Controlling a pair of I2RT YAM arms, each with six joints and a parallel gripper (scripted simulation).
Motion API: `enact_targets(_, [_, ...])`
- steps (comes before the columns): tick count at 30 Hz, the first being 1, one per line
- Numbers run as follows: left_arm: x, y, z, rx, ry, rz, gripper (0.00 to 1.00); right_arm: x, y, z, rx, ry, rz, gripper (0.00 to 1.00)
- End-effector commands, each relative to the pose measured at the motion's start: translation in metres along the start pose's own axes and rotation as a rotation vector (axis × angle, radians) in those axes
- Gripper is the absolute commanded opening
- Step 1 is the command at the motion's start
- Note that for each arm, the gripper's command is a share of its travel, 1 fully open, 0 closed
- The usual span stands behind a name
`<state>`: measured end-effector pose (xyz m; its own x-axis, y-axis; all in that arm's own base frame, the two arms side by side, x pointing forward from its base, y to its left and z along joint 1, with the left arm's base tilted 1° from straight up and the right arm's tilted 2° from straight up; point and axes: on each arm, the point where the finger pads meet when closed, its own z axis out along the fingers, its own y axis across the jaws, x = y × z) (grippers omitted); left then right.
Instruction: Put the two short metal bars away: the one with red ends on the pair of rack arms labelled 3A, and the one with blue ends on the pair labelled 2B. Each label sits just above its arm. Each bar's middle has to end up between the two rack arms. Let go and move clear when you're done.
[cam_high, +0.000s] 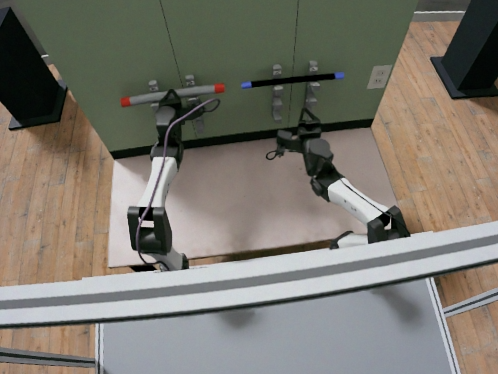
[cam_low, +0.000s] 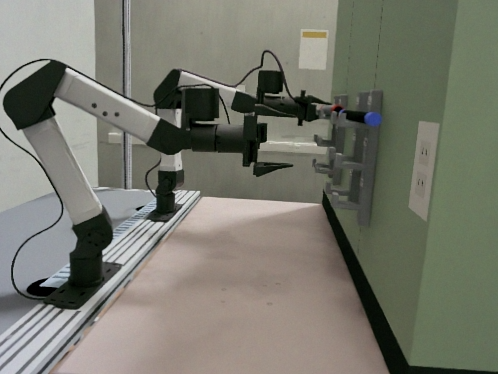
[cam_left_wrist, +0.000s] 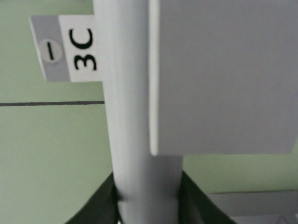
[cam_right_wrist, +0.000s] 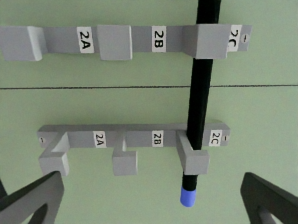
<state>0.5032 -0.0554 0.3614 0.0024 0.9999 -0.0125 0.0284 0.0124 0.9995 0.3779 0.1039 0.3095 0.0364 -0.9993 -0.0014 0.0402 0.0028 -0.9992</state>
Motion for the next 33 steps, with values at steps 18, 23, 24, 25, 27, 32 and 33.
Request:
enact_targets(18, [0.005, 0.012, -0.001, -0.029, 0.007, -0.001, 0.00, -0.002, 0.011, -0.001, -0.016, -0.001, -0.011, 1.00])
enact_targets(23, [0.005, 0.015, -0.001, -0.029, 0.007, -0.001, 0.00, -0.002, 0.011, -0.001, -0.016, -0.001, -0.011, 1.00])
enact_targets(24, [0.005, 0.015, -0.001, -0.029, 0.007, -0.001, 0.00, -0.002, 0.011, -0.001, -0.016, -0.001, -0.011, 1.00])
enact_targets(25, [0.005, 0.016, -0.001, -0.029, 0.007, -0.001, 0.00, -0.002, 0.011, -0.001, -0.016, -0.001, -0.011, 1.00])
enact_targets(27, [0.005, 0.017, -0.001, -0.029, 0.007, -0.001, 0.00, -0.002, 0.011, -0.001, -0.016, -0.001, -0.011, 1.00])
enact_targets(32, [0.005, 0.019, -0.002, -0.029, 0.007, -0.001, 0.00, -0.002, 0.011, -0.001, -0.016, -0.001, -0.011, 1.00])
enact_targets(33, [0.005, 0.021, -0.002, -0.029, 0.007, -0.001, 0.00, -0.002, 0.011, -0.001, -0.016, -0.001, -0.011, 1.00])
